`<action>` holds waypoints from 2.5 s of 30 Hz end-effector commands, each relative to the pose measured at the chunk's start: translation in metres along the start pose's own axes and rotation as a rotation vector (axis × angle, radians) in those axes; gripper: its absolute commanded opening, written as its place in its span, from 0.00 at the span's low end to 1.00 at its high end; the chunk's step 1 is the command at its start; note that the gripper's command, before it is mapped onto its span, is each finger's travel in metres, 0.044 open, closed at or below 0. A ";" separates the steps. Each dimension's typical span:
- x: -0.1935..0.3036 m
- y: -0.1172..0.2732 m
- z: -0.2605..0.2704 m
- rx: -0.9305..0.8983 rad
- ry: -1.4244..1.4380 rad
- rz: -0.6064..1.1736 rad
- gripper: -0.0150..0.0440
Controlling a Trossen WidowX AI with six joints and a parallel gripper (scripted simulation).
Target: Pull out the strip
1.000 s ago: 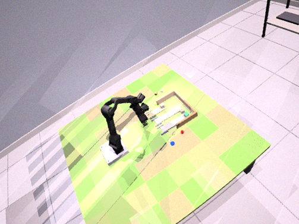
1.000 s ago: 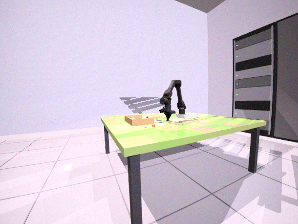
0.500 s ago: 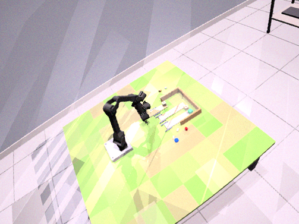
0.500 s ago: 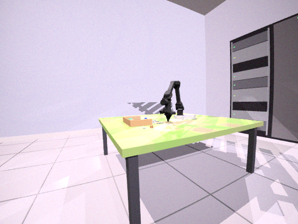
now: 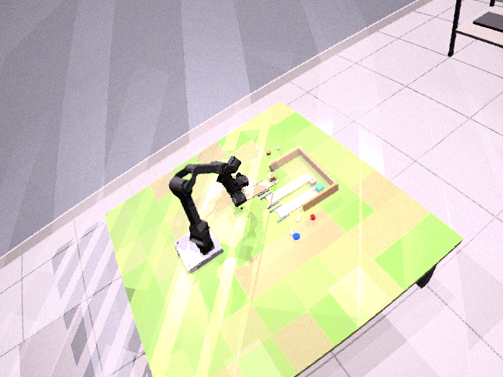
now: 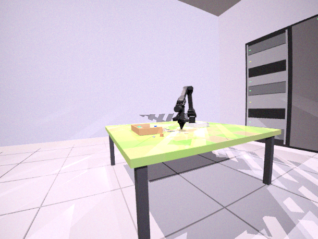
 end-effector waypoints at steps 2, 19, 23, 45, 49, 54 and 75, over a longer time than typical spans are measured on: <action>0.012 -0.005 -0.002 0.012 0.001 0.021 0.25; 0.036 -0.004 -0.004 0.012 0.001 0.023 0.25; 0.028 0.009 0.000 0.001 0.001 0.007 0.25; -0.036 0.045 0.003 0.013 -0.131 0.015 0.92; -0.051 0.046 0.003 0.013 -0.131 0.014 1.00; -0.070 0.048 0.004 0.013 -0.131 0.012 1.00; -0.150 0.059 0.009 0.012 -0.131 0.005 1.00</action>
Point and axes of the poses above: the point midway between the two fingers, 35 mm back from their tips, its own y axis back along the fingers, its own z axis across the jaws, x = y × z, the point moved 4 cm from there along y, back along the fingers, and after that the axes turned 2 degrees about -y, right-handed, at the moved point
